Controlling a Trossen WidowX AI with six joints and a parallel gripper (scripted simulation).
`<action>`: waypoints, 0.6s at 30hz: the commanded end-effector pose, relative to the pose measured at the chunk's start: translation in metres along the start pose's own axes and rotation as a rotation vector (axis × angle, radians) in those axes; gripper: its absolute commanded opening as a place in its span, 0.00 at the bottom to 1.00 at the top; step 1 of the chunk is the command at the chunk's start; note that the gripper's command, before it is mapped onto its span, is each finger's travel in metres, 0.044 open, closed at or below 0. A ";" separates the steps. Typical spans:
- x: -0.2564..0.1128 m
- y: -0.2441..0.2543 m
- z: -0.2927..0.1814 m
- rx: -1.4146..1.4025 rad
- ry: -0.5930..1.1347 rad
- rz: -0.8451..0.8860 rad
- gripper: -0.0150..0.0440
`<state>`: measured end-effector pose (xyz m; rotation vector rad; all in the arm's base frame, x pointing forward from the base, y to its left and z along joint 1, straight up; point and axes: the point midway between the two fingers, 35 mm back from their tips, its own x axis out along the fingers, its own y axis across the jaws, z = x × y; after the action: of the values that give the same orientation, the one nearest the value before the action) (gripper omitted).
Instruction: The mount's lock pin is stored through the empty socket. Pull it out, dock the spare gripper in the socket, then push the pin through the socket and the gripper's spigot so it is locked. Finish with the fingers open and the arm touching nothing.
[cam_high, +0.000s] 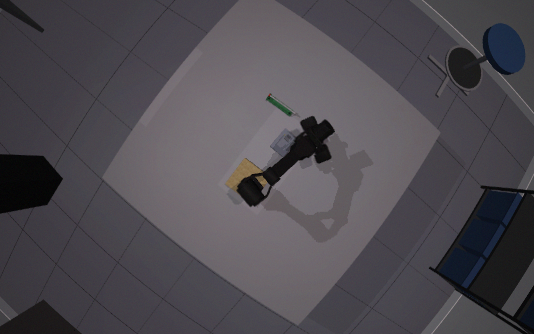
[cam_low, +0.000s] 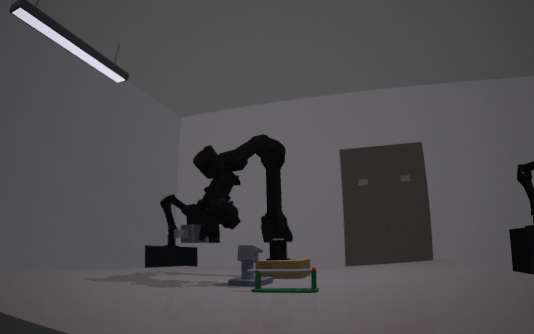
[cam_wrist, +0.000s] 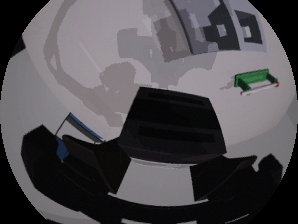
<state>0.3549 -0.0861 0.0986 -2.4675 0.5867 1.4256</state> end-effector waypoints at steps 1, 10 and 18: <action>-0.001 0.000 0.001 0.011 -0.009 -0.011 0.25; 0.000 0.000 0.022 0.102 -0.153 -0.083 0.25; -0.005 -0.002 0.040 0.201 -0.289 -0.149 0.25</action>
<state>0.3218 -0.0698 0.0789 -2.1015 0.4697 1.5552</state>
